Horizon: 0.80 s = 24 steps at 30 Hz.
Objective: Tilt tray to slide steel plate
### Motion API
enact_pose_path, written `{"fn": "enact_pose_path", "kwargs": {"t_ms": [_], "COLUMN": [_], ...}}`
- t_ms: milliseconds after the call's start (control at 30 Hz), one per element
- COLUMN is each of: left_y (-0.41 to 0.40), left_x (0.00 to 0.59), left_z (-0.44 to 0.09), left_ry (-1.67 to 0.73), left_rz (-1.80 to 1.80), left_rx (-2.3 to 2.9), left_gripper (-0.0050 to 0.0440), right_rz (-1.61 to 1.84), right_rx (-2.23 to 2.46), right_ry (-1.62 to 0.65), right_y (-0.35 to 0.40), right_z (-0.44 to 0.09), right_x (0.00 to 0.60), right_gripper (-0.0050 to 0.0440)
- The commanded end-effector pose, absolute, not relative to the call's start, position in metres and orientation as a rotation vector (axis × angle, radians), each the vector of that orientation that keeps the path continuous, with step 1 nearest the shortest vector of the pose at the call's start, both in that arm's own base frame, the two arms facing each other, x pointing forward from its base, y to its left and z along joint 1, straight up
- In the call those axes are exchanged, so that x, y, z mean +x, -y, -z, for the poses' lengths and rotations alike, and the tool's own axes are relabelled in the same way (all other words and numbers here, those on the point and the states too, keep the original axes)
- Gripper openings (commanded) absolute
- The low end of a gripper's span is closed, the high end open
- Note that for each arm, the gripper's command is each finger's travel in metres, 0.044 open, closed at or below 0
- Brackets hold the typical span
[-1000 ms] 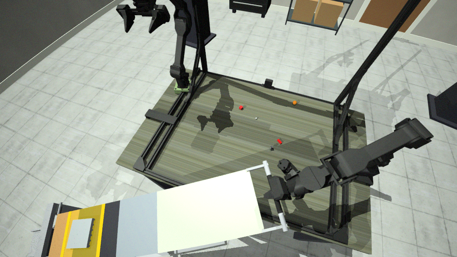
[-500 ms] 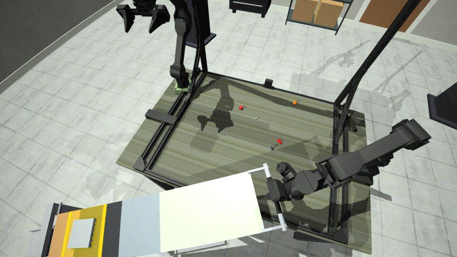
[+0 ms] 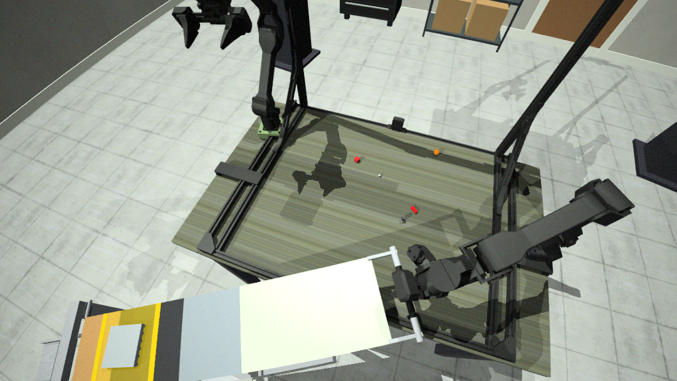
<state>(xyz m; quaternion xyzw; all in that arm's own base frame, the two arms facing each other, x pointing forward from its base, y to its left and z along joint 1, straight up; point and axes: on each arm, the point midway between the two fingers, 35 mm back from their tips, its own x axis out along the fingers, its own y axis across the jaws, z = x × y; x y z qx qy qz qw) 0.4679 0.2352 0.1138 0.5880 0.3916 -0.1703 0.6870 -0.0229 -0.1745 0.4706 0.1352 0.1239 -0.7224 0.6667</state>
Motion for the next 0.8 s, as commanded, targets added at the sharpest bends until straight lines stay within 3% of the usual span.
{"fn": "enact_pose_path", "kwargs": {"t_ms": [0,767], "left_y": [-0.235,-0.233], "left_x": [0.464,0.459], "left_z": [-0.100,-0.053], "left_ry": [-0.895,-0.939], "left_rz": [0.399,0.450], "left_rx": [1.308,1.281], "left_gripper": [0.0000,0.0000], "right_rz": [1.629,1.629], "right_rx": [0.304,0.304], "right_ry": [-0.281,-0.281], "right_y": [0.174,0.174], "right_z": [-0.471,-0.471], "right_x": [-0.023,-0.023], "right_gripper": [0.0440,0.0440]}}
